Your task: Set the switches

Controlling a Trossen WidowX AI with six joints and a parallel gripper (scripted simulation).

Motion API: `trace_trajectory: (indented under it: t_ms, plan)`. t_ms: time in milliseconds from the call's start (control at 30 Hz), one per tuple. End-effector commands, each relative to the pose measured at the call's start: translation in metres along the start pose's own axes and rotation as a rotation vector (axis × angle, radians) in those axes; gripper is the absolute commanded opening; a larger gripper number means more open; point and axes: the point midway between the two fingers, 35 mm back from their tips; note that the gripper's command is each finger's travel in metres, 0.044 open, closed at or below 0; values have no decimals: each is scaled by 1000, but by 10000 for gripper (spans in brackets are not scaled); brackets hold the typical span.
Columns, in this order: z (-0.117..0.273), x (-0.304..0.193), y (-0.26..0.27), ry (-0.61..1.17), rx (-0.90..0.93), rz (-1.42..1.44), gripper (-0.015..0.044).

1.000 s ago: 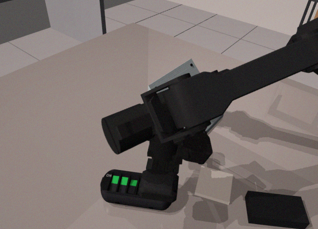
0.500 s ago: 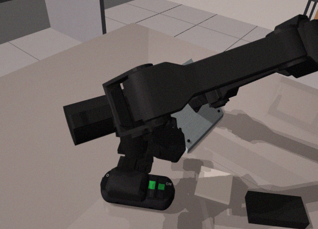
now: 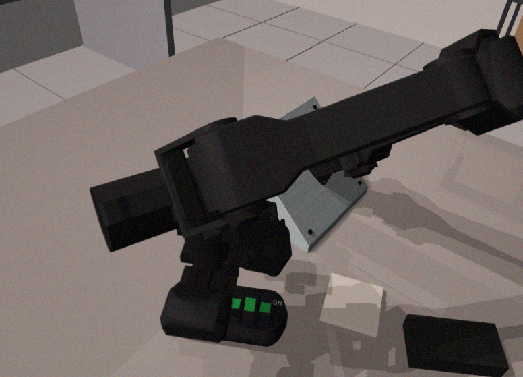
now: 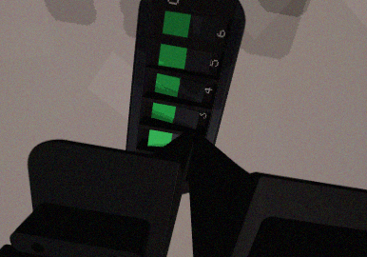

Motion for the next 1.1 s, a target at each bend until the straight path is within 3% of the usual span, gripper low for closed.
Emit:
trace_trajectory:
  t_ms: [0, 1067]
  plan:
    - [-7, 0, 2, -3, 1, -8, 0]
    - [-33, 1, 2, -6, 0, -8, 0]
Point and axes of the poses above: the point midway between the two fingers, 35 mm back from their tips, its own z axis back along the fingers, its own y axis across the jaws, x = y × z, and after that the axes turned 12 degrees about -z, right-handed
